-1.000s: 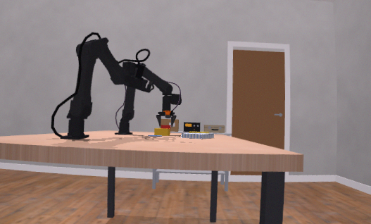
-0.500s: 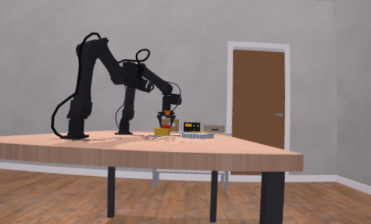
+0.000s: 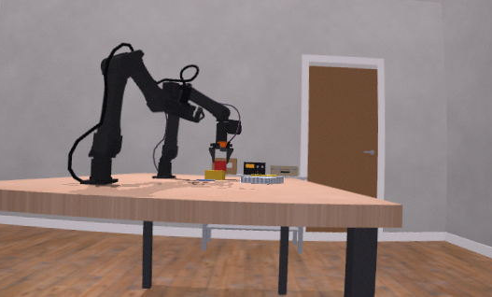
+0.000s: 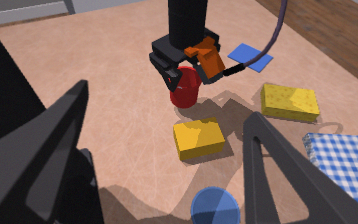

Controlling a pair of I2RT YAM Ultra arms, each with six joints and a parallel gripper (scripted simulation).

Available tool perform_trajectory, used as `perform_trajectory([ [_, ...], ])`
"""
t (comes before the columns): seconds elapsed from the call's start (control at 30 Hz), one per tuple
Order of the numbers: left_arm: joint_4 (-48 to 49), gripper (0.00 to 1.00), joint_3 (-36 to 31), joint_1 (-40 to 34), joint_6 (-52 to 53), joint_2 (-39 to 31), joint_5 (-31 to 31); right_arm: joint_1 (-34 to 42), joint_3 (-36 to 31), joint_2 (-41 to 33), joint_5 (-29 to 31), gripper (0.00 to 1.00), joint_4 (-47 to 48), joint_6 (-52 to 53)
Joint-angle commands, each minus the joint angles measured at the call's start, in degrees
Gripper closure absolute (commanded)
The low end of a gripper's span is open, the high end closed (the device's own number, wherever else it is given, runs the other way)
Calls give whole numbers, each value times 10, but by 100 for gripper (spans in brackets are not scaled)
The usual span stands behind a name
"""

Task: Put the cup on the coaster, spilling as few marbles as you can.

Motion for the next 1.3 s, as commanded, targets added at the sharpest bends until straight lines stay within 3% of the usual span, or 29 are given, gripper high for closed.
perform_trajectory([
  [0.0,-78,100,64,-1,1,-34,0,-2,-5,-19,4,0,10,3],
  [0.17,-147,100,137,-1,1,-24,0,-2,-5,-19,4,0,10,3],
  [0.5,-156,100,144,-1,1,-20,0,-9,-28,-57,10,0,-36,5],
  [0.93,-149,100,138,0,1,-20,0,-42,-219,-359,7,0,-154,5],
  [1.0,-149,100,138,0,1,-20,0,-42,-219,-359,7,0,-154,5],
  [1.27,-149,100,138,0,1,-20,0,-60,-318,-534,6,0,-213,5],
])
